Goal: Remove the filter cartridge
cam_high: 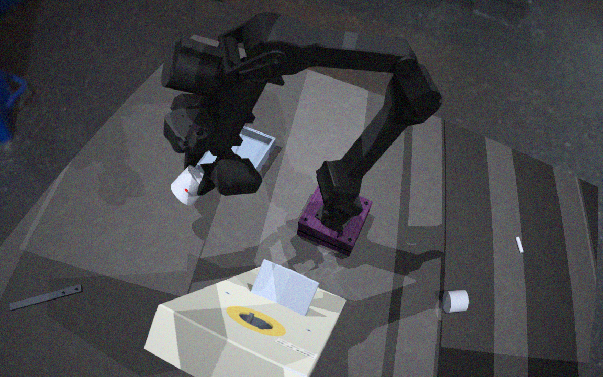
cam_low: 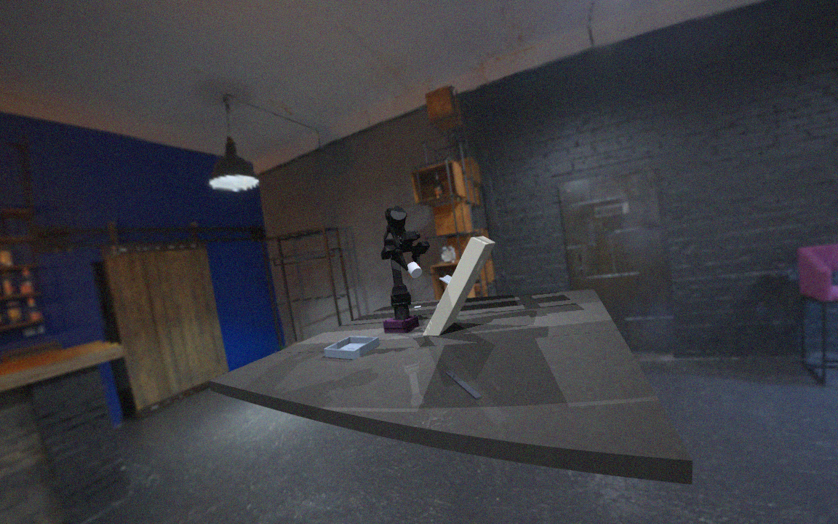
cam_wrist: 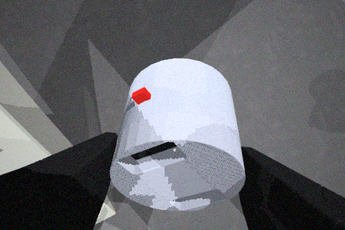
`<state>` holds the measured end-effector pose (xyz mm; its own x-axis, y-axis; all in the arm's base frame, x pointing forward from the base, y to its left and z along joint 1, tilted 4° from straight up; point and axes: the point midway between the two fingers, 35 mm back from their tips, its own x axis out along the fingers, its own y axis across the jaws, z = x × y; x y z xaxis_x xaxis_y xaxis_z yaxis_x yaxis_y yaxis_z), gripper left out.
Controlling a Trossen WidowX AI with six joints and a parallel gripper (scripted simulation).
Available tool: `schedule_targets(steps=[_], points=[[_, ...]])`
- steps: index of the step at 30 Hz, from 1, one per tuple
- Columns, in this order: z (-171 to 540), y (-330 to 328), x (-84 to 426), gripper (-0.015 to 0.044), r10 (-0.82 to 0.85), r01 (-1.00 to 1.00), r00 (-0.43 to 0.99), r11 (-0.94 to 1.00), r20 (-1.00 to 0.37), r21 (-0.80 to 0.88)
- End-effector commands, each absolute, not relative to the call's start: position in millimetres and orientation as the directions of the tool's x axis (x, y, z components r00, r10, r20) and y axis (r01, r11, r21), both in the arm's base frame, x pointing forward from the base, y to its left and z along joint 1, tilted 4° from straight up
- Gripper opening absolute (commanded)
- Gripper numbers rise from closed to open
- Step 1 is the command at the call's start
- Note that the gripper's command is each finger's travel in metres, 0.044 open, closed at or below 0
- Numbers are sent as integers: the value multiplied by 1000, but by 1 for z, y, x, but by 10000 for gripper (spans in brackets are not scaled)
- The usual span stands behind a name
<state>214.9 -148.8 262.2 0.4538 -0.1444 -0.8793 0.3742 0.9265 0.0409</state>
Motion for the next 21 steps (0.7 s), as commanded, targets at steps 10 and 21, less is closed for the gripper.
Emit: schedule_targets(steps=[10,21], points=[[241,-211,173,0,-327,728,350,684,-878,36],[229,-232,153,0,-377,821,298,570,-877,35]])
